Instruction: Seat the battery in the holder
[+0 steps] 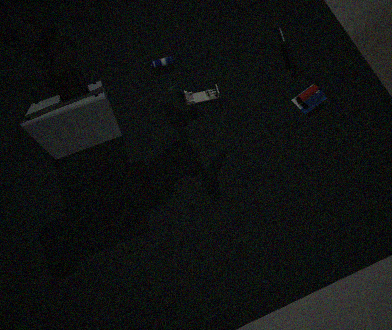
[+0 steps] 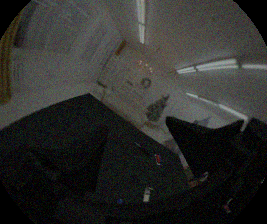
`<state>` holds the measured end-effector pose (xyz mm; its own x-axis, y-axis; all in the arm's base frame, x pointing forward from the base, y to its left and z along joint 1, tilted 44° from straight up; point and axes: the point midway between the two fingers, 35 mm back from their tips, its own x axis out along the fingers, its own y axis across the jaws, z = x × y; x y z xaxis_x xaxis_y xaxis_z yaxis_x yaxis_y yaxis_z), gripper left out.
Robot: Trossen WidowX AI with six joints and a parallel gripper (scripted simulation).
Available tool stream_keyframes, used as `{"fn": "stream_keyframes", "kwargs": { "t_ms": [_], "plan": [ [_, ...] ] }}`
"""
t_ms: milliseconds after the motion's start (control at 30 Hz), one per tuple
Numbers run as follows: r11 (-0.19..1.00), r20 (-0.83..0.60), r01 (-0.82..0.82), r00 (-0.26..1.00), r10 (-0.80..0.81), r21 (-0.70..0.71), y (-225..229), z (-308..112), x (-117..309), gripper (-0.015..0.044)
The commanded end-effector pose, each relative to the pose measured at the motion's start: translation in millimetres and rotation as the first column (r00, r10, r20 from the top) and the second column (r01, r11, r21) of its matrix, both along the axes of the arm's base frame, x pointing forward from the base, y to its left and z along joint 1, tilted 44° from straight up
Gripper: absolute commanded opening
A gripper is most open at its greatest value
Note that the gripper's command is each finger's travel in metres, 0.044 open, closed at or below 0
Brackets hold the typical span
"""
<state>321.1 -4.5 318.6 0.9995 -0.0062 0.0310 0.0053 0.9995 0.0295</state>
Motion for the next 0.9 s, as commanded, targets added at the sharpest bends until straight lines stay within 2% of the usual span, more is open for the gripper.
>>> {"fn": "stream_keyframes", "kwargs": {
  "t_ms": [0,67,167,267,367,467,567,633,867],
  "plan": [
    [1.000,-0.015,-0.006,1.000,0.006,0.001,1,-4,2,0.0374],
    [0.999,-0.138,-0.051,0.989,0.052,0.014,5,-33,14,0.0321],
    [0.986,-0.397,-0.134,0.904,0.161,0.094,14,-99,28,0.0242],
    [0.958,-0.604,-0.171,0.747,0.278,0.231,23,-161,25,0.0232],
    [0.907,-0.733,-0.140,0.545,0.406,0.398,33,-213,9,0.0232],
    [0.826,-0.773,-0.036,0.332,0.540,0.562,44,-252,-14,0.0232],
    [0.720,-0.730,0.122,0.152,0.666,0.683,55,-275,-37,0.0232],
    [0.691,-0.710,0.166,0.116,0.695,0.704,58,-279,-43,0.0232],
    [0.691,-0.710,0.166,0.116,0.695,0.704,59,-281,-42,0.0232]
  ]
}}
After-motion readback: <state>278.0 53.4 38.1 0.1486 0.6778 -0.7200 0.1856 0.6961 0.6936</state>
